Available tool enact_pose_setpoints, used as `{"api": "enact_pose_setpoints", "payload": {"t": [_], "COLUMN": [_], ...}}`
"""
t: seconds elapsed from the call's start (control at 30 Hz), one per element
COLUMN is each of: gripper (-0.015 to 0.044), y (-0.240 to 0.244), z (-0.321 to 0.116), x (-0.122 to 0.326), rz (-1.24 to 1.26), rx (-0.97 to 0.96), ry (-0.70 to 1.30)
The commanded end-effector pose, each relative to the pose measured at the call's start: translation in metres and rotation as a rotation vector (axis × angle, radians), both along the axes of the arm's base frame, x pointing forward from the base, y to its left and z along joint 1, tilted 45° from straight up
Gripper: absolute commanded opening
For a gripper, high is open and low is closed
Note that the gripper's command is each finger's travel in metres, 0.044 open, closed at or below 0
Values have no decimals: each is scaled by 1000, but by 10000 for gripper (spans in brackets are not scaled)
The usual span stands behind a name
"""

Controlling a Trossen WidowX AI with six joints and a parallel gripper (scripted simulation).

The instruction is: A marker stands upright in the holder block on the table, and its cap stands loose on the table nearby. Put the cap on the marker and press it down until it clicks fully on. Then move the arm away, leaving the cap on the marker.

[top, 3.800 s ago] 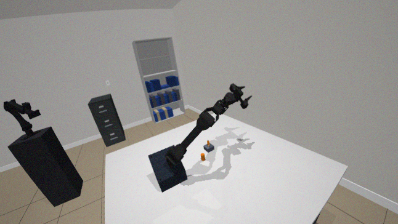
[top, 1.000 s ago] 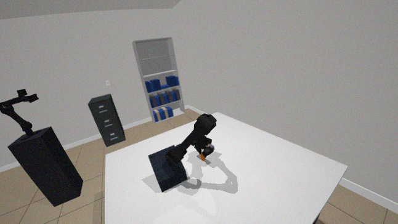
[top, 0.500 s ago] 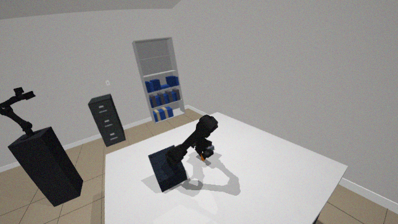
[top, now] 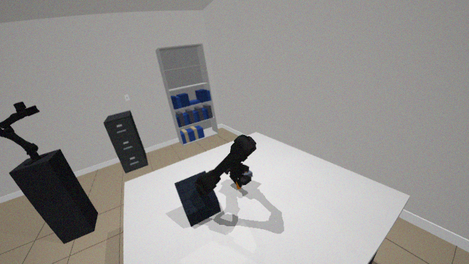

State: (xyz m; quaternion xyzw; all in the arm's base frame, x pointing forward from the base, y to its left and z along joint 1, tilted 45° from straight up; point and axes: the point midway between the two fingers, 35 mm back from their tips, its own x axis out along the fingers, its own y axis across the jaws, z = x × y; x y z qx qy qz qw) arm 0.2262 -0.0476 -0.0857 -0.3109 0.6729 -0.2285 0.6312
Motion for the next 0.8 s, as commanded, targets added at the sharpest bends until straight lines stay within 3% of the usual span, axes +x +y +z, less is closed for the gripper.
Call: {"api": "enact_pose_setpoints", "payload": {"t": [0.0,0.77], "gripper": [0,0], "y": [7,41], "z": [6,39], "x": [3,6], "rz": [-3,-4], "rx": [7,7], "ry": [-10,-10]}}
